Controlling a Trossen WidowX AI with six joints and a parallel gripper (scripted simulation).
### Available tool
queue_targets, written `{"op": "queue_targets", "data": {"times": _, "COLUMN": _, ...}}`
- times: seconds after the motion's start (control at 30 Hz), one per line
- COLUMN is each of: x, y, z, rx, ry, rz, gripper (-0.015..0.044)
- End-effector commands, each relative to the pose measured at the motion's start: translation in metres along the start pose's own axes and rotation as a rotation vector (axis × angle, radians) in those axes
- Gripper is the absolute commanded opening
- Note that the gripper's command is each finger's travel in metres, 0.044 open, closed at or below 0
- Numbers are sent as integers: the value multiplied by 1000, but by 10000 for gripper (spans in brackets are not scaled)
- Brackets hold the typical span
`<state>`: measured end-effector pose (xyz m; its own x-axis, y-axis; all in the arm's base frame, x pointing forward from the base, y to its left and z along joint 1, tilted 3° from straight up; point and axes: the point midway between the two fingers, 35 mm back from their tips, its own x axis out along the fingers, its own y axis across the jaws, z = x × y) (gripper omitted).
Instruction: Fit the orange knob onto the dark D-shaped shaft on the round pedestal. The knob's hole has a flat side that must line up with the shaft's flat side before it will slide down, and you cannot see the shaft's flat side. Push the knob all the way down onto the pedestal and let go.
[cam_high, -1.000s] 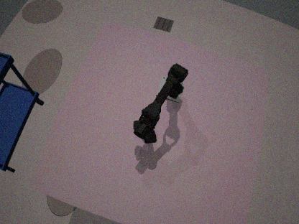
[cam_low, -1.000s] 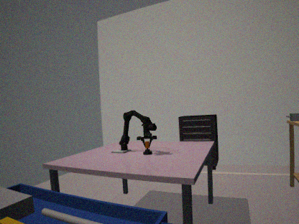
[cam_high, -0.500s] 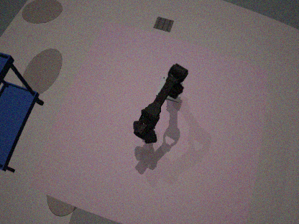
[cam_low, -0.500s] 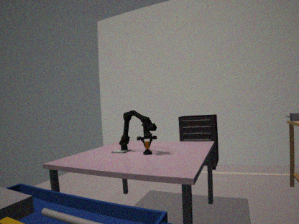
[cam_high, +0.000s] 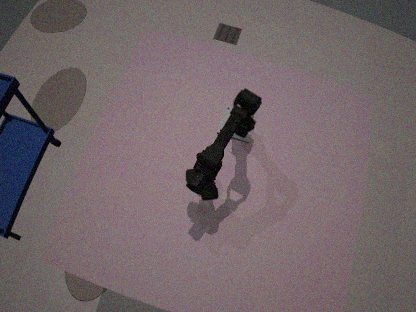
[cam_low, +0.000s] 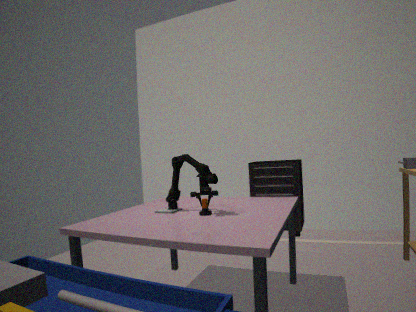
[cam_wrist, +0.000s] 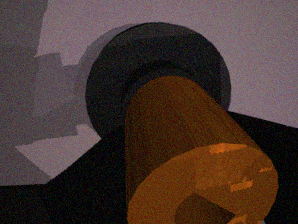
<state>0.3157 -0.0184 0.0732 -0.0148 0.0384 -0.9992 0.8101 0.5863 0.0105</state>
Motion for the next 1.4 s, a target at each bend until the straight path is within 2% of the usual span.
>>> {"op": "queue_targets", "data": {"times": 0.0, "x": 4, "y": 1, "z": 0, "rx": 3, "ry": -1, "rz": 3, "gripper": 0}}
{"op": "queue_targets", "data": {"times": 0.33, "x": 3, "y": 0, "z": 0, "rx": 0, "ry": 0, "rz": 0, "gripper": 0}}
{"op": "queue_targets", "data": {"times": 0.9, "x": 3, "y": 0, "z": 0, "rx": 0, "ry": 0, "rz": 0, "gripper": 440}}
{"op": "queue_targets", "data": {"times": 1.2, "x": 1, "y": 1, "z": 0, "rx": 0, "ry": 0, "rz": 0, "gripper": 440}}
{"op": "queue_targets", "data": {"times": 1.37, "x": -58, "y": 3, "z": 3, "rx": 0, "ry": 0, "rz": -1, "gripper": 440}}
